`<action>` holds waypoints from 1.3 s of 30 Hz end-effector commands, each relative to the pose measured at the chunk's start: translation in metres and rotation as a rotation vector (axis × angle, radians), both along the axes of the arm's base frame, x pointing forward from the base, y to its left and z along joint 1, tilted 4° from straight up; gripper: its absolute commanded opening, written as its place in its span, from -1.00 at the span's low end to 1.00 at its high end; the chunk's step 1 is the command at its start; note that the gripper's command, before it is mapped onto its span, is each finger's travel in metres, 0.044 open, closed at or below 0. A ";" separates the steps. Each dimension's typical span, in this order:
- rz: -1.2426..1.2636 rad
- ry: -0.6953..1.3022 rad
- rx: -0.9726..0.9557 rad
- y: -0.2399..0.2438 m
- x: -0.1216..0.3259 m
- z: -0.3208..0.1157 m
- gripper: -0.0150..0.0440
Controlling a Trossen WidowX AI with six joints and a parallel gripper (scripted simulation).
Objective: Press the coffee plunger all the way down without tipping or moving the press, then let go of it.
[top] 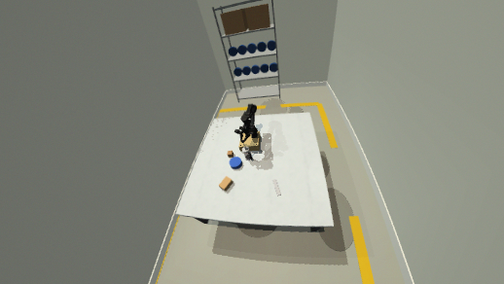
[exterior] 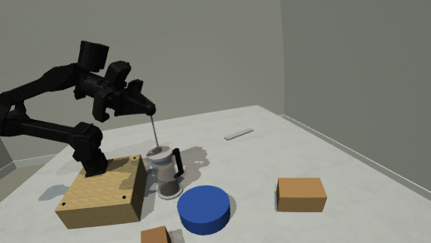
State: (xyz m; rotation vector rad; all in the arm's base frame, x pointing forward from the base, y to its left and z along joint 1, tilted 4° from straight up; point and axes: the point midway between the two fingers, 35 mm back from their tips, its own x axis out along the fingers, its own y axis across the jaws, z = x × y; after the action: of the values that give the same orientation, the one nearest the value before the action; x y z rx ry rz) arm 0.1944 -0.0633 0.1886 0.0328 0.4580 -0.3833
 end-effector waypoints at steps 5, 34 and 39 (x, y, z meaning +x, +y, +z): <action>0.004 0.041 0.007 -0.001 0.000 -0.026 -0.11; 0.004 0.041 0.006 -0.006 0.005 -0.072 -0.11; 0.004 0.040 0.006 -0.008 0.007 -0.080 -0.11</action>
State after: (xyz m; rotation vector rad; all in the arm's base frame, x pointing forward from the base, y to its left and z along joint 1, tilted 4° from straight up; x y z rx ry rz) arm 0.2045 -0.0711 0.1392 0.0311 0.4120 -0.3815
